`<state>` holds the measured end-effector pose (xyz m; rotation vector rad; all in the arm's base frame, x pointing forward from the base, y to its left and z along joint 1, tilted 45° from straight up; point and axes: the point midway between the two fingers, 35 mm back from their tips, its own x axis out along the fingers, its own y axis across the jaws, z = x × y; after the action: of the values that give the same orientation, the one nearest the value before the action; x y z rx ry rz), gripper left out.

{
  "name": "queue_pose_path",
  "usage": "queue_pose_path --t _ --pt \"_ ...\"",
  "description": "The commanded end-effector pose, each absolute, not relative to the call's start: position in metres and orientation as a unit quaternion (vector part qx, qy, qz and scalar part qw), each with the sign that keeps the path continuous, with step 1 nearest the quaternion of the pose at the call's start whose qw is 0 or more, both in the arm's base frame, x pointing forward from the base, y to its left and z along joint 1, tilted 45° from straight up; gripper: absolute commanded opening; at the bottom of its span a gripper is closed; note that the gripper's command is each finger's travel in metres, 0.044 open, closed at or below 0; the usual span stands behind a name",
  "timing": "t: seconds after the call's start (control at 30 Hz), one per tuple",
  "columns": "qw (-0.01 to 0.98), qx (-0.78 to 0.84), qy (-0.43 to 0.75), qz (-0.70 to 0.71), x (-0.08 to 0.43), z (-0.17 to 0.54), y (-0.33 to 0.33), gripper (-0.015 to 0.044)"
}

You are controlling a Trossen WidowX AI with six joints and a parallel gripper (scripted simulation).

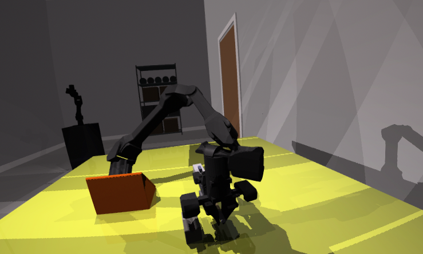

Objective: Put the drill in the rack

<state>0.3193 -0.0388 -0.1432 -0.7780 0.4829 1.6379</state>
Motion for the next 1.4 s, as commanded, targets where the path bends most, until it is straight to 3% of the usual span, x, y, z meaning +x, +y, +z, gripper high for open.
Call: queue_pose_path --t 0.0,1.37 --pt "0.59 -0.339 0.207 0.702 0.323 -0.148 -0.047 0.0" --pt "0.59 -0.34 0.207 0.702 0.325 -0.146 -0.064 0.0"
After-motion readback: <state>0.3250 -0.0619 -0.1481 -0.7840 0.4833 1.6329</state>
